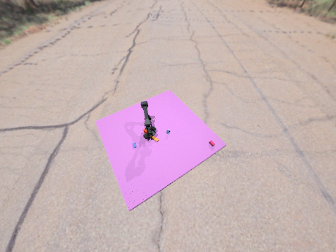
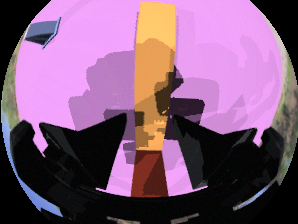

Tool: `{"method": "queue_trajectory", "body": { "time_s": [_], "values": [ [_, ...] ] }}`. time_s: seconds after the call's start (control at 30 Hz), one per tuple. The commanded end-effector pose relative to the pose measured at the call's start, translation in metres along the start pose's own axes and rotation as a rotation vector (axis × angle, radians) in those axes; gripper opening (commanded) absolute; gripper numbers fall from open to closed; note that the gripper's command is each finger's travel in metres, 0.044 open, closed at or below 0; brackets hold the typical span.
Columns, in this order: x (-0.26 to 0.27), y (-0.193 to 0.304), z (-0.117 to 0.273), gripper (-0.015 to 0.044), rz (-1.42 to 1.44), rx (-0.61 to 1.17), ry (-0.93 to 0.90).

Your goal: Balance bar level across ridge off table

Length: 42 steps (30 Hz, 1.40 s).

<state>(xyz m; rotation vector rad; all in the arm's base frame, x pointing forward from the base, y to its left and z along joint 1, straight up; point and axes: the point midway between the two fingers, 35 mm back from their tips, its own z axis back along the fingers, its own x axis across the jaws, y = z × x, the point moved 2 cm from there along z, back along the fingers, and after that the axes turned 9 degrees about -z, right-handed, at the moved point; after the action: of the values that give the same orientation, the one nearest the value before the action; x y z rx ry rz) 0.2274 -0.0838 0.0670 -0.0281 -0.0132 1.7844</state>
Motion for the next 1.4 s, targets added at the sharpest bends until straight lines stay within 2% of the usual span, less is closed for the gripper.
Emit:
{"method": "queue_trajectory", "body": {
  "time_s": [0.0,0.03,0.3,0.43,1.37],
  "values": [
    [0.000,0.000,0.000,0.0184,0.000,0.000,0.000],
    [0.000,0.000,0.000,0.0157,0.000,0.000,0.000],
    [0.000,0.000,0.000,0.0104,0.000,0.000,0.000],
    [-0.001,-0.001,0.006,0.0000,0.000,0.000,0.000],
    [-0.003,-0.005,0.076,0.0000,-0.005,0.000,0.002]
  ]
}}
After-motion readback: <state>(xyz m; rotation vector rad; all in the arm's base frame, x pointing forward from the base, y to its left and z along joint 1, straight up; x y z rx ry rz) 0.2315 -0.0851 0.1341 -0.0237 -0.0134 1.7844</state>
